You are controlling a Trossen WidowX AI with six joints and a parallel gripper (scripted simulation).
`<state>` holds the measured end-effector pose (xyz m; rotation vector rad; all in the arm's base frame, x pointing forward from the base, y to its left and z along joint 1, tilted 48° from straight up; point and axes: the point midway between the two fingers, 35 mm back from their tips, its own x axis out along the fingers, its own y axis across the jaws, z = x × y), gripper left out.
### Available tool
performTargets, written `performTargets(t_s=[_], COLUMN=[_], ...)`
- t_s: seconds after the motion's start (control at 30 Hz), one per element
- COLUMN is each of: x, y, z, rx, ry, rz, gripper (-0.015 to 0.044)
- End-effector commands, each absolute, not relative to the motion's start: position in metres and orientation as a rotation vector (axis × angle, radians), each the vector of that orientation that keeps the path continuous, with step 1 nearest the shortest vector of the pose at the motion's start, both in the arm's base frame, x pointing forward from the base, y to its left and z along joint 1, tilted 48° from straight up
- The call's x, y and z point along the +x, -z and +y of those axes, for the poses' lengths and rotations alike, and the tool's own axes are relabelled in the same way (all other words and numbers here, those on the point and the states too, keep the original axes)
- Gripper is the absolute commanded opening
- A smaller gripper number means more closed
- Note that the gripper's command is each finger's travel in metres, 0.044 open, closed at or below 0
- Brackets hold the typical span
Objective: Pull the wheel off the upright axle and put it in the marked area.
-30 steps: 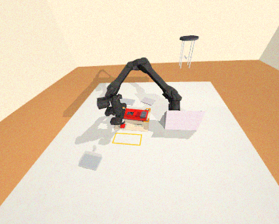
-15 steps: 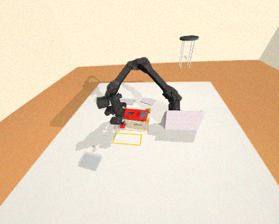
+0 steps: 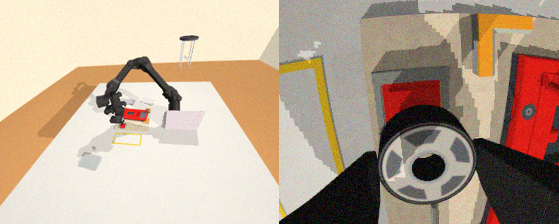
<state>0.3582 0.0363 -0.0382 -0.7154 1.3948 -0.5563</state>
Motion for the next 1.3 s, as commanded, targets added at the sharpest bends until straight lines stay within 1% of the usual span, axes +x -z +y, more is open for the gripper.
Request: performTargets(t_s=[0.0,0.3,0.63,0.7,1.27], x=[0.359,0.358,0.35,0.349,0.309], y=[0.037,0.034,0.011,0.019,0.071], z=[0.038,0.041,0.065,0.061,0.115], rx=[-0.709,-0.71,-0.71,-0.721,-0.71], ry=[0.557,0.557,0.556,0.554,0.548], rz=[1.392,1.392,1.393,1.397,1.39], gripper=[0.0,0.0,0.0,0.0,0.0])
